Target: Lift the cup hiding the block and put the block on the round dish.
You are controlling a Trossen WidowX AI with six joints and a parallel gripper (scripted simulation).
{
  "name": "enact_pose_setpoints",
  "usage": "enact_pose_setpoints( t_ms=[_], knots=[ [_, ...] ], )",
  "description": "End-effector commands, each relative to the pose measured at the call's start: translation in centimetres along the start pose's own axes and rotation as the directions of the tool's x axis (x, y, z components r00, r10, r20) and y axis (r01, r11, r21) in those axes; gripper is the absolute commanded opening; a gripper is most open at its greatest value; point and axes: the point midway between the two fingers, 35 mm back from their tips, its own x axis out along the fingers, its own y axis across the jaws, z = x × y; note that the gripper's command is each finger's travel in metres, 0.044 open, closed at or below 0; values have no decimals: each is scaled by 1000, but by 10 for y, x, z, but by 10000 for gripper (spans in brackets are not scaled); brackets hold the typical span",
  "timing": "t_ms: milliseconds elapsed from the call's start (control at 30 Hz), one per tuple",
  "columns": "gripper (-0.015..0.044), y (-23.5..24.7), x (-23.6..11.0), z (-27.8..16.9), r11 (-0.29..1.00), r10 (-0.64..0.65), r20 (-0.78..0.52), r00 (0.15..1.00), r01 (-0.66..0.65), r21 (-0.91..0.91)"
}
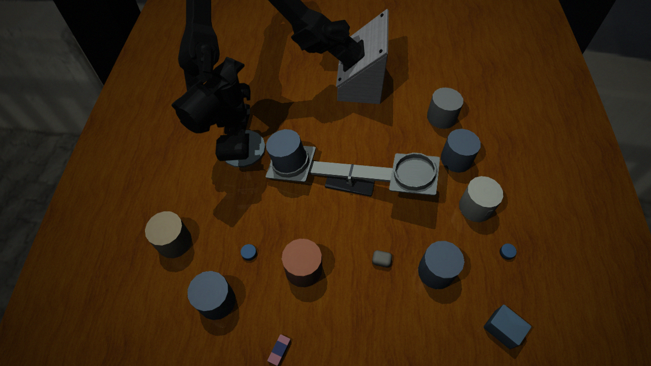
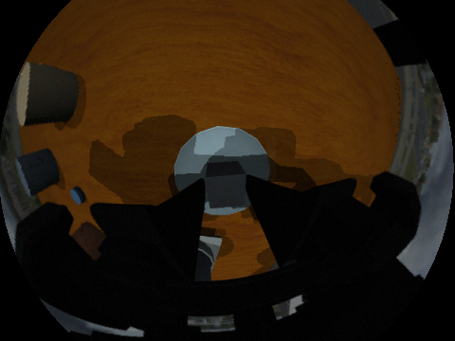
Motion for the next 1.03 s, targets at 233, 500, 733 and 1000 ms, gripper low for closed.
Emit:
enact_pose_setpoints(
  t_ms=[233, 500, 733, 1000],
  knots=[
    [440, 2, -21, -1, 1000, 1, -6, 1000, -1, -1],
    [440, 0, -57, -2, 1000, 2, -8, 1000, -2, -8],
    [440, 2, -101, -3, 1000, 7, -14, 1000, -7, -17],
    [440, 2, -101, -3, 1000, 7, -14, 1000, -7, -17]
  ],
)
